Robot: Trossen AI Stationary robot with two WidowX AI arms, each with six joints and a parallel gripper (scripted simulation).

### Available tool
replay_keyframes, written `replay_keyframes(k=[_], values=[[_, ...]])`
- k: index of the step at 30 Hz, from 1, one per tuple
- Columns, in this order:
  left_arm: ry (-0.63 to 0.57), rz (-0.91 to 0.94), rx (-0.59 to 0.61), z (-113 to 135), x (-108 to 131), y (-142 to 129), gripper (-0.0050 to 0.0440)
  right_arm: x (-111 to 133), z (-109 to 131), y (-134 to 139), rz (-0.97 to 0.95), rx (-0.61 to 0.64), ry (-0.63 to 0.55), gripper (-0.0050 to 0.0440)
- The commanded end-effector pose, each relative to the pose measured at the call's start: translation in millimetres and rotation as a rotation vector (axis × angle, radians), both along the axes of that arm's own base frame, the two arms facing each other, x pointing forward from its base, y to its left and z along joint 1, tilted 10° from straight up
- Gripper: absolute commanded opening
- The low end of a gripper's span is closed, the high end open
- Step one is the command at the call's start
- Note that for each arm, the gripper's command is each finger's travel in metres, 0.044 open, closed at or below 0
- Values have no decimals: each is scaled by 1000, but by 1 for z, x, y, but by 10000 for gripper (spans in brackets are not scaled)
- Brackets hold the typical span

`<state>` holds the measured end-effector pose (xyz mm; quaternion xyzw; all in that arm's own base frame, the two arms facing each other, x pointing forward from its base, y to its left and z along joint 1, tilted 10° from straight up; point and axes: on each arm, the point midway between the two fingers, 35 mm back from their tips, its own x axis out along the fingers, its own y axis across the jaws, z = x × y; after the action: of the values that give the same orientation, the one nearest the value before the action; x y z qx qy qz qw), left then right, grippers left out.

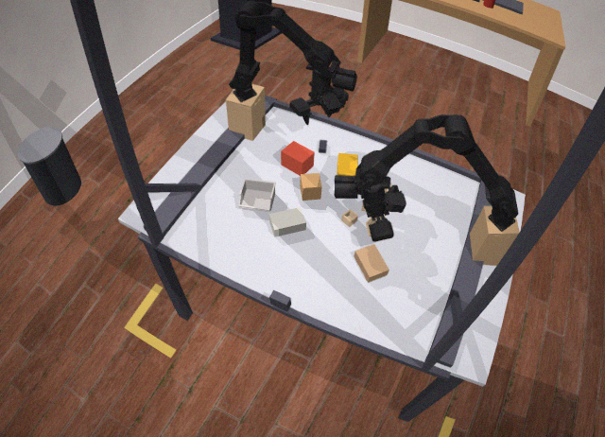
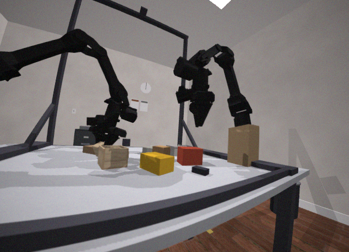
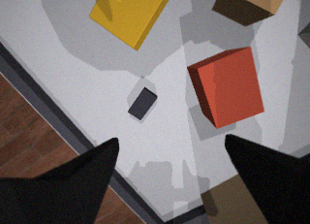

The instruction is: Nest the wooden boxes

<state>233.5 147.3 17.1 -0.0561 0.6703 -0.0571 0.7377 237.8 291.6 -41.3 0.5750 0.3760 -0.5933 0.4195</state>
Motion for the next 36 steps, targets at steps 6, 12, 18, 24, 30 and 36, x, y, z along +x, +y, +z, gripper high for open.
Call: replay_keyframes(k=[6,12,18,24,30,36], values=[[-23,-1,12,6,5,4,400,1,11,-4,6,148,-68,-50],[-23,-1,12,6,5,4,400,0,11,-7,9,198,-89,-50],[-23,-1,12,6,5,4,400,-2,9,-12,13,289,-125,-50],[-23,-1,12,6,5,4,400,-3,7,-15,16,349,-148,-50],[-23,-1,12,6,5,4,400,-5,5,-20,21,431,-182,-50],[-23,-1,12,6,5,4,400,-7,2,-24,25,522,-217,-50]])
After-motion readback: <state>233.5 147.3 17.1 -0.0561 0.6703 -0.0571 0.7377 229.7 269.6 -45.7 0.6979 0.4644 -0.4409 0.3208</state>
